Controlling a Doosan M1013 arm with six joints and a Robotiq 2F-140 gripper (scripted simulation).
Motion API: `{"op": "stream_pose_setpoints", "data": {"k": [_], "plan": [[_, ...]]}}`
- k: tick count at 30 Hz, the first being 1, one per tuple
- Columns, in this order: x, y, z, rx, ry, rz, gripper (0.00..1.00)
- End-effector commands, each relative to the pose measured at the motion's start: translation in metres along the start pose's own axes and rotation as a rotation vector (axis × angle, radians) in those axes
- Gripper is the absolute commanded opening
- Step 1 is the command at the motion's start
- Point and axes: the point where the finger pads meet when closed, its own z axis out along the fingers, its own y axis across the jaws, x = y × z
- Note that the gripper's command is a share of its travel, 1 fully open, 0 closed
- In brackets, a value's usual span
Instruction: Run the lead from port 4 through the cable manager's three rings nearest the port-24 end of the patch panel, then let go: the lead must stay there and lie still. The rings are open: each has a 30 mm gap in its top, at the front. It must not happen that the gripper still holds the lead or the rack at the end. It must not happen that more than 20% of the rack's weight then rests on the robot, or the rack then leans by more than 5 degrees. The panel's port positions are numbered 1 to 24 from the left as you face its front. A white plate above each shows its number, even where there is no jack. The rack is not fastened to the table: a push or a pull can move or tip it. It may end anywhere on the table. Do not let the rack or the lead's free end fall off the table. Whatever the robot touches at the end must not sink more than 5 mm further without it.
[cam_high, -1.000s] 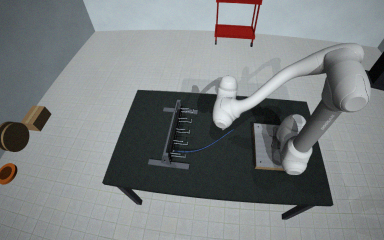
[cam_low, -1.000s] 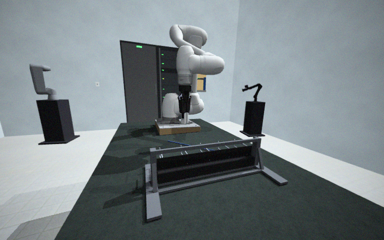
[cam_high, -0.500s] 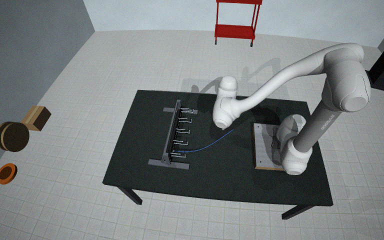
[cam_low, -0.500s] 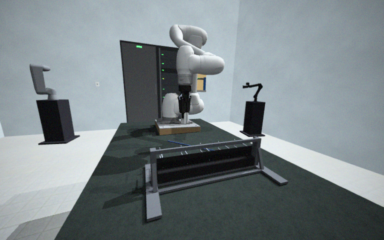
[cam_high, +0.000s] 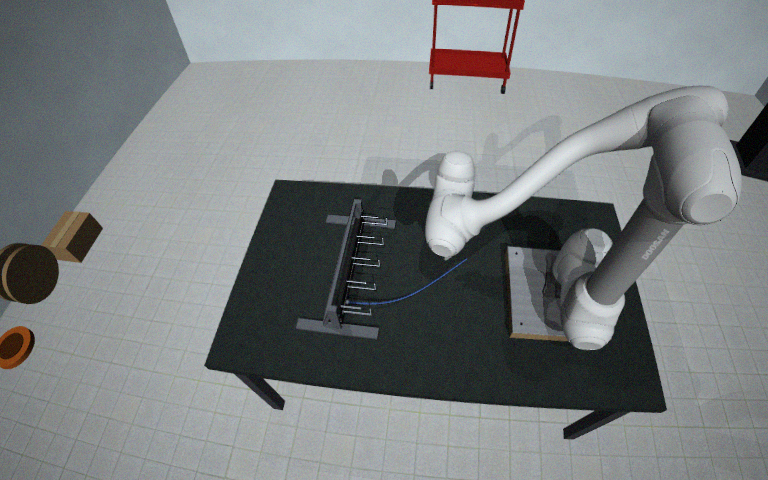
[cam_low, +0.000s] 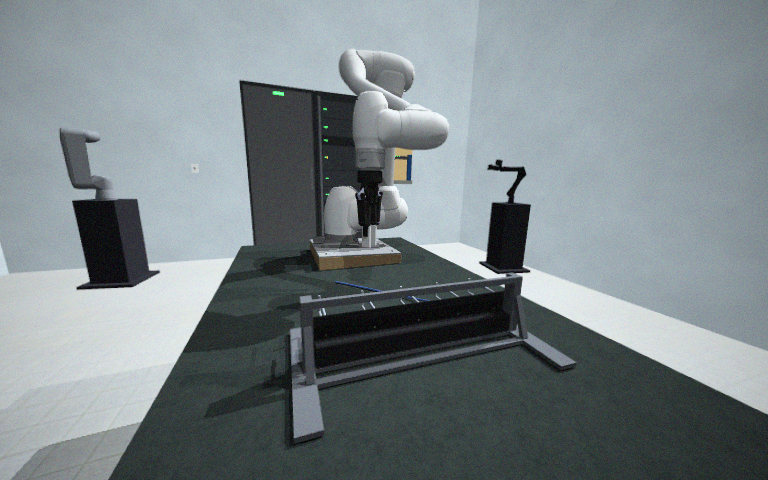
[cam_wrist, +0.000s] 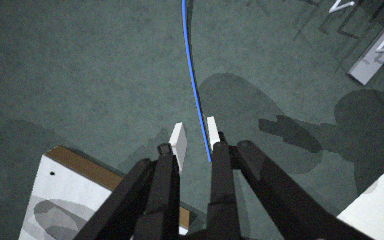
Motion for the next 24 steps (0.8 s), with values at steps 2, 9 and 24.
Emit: {"op": "stream_pose_setpoints", "data": {"k": [2, 9, 24], "plan": [[0.0, 0.0, 0.0, 0.0, 0.0, 0.0, 0.2], [0.0, 0.0, 0.003, 0.0, 0.0, 0.0, 0.2], [0.0, 0.0, 0.046, 0.0, 0.0, 0.0, 0.2]]}}
